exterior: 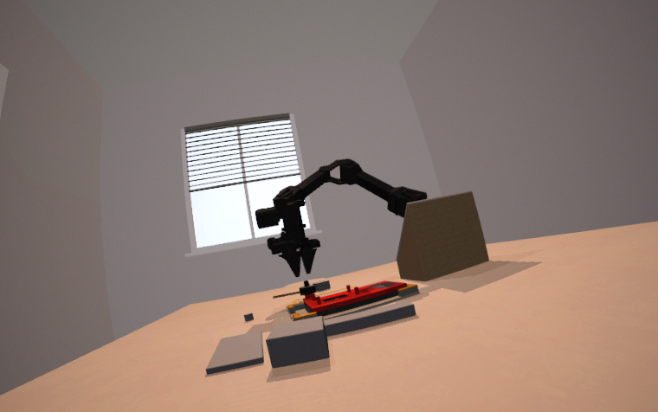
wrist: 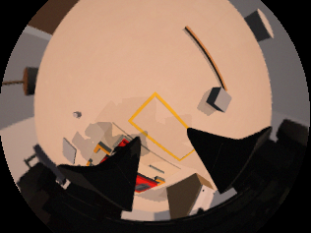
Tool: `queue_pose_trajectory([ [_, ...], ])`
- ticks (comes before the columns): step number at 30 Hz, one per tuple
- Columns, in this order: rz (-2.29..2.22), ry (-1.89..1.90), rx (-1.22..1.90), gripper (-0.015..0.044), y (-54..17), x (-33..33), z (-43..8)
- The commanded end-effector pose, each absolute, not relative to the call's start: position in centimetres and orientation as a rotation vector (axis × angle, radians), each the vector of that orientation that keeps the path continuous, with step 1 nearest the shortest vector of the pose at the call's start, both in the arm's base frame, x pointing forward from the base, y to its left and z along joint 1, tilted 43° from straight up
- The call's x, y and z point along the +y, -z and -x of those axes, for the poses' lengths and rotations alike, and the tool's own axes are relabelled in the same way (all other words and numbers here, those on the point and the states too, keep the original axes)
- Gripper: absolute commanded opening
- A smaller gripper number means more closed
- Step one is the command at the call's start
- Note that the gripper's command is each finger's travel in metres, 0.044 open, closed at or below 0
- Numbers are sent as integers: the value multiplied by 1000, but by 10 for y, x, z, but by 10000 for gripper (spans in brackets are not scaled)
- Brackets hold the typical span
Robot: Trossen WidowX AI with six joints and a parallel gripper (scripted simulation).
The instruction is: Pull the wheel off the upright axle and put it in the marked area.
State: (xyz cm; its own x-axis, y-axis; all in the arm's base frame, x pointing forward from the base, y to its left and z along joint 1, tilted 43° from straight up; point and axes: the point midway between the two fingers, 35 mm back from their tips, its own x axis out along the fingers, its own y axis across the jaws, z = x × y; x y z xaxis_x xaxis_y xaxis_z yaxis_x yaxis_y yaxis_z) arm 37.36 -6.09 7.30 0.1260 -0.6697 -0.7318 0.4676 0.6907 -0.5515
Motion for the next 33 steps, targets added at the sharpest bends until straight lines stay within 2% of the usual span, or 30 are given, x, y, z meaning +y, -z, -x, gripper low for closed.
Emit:
queue_pose_trajectory([
  [1,387,683,1285,300,-54,-17,-372],
  [10,717,444,1413,300,-29,44,-358],
  [23,716,444,1413,300,-25,44,-361],
  [33,718,445,1412,300,17,7,-369],
])
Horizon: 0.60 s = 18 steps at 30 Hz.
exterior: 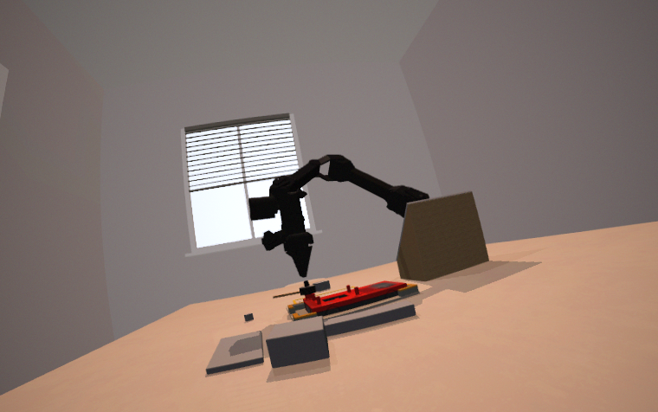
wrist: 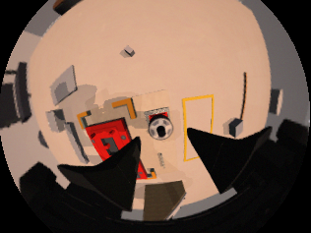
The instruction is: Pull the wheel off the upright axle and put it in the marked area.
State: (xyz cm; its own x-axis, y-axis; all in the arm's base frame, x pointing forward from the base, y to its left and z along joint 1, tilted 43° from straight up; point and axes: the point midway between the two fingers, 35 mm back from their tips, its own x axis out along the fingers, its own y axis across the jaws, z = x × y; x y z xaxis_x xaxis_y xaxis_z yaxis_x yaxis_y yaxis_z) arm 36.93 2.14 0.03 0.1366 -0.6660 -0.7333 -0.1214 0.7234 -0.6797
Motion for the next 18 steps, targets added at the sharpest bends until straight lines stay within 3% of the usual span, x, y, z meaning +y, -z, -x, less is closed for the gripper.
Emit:
queue_pose_trajectory([
  [1,718,446,1412,300,21,2,-369],
  [7,719,447,1412,300,28,-4,-370],
  [11,709,453,1420,195,25,-2,-369],
  [18,709,453,1420,148,25,-2,-369],
])
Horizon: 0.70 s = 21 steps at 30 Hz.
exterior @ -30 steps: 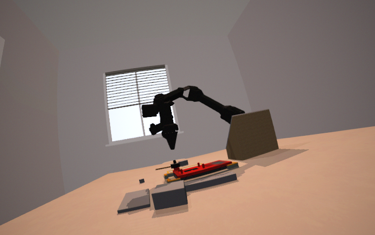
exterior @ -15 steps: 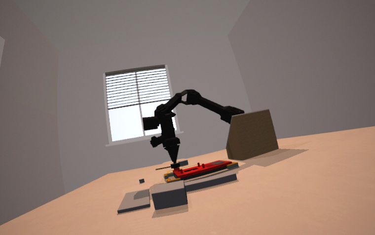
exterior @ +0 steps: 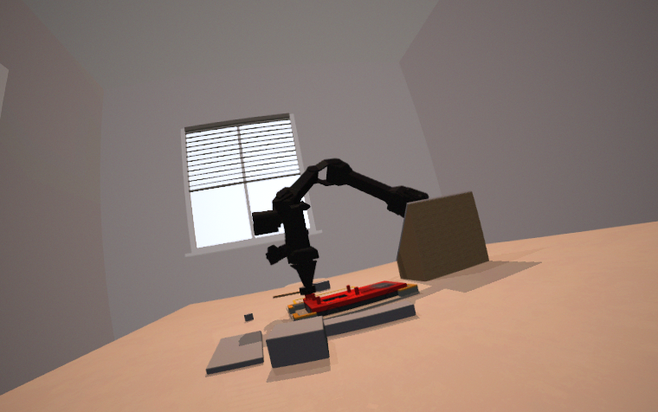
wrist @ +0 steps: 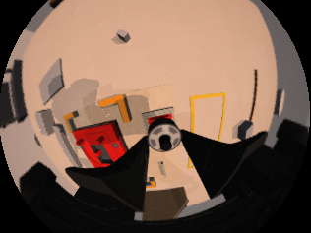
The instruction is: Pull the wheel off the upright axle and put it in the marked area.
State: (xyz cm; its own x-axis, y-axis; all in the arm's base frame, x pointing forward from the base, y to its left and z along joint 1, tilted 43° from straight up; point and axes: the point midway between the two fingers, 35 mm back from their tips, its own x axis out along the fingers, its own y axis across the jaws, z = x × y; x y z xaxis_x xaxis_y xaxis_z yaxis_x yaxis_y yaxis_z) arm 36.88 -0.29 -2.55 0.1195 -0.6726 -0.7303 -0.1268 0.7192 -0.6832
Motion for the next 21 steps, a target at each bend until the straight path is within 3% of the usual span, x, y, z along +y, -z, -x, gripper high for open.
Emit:
queue_pose_trajectory([
  [1,709,453,1420,142,25,-2,-369],
  [7,709,453,1419,0,24,-2,-369],
  [21,710,452,1419,0,21,2,-368],
])
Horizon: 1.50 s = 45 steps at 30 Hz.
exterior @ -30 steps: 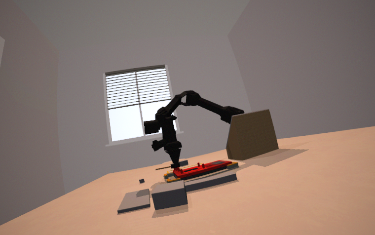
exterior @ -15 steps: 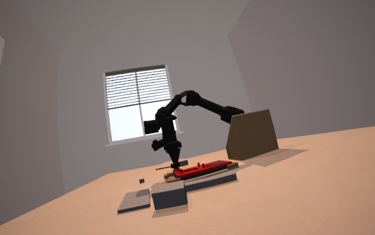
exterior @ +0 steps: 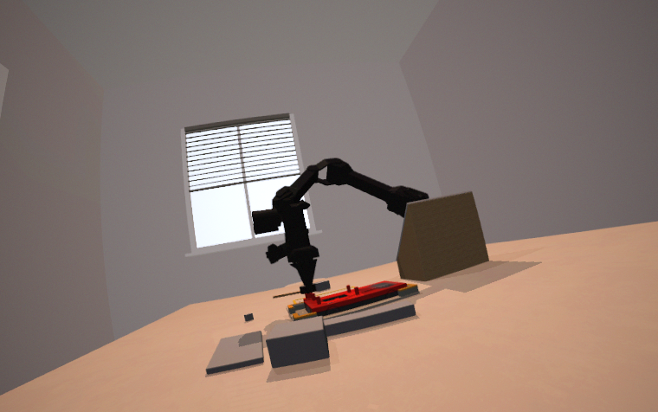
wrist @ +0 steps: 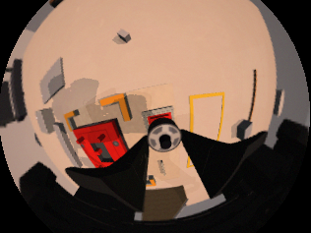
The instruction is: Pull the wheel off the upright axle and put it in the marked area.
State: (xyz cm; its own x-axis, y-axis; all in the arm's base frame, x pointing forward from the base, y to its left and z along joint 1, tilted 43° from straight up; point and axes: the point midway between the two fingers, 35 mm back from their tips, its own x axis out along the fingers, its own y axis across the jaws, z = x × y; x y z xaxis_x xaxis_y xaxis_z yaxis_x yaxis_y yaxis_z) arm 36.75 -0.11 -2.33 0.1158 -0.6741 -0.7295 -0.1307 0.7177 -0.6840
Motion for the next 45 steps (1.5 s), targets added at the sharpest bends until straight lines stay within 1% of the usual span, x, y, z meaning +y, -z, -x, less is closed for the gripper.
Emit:
queue_pose_trajectory([
  [1,710,452,1418,0,21,2,-368],
  [45,714,449,1416,0,10,12,-367],
])
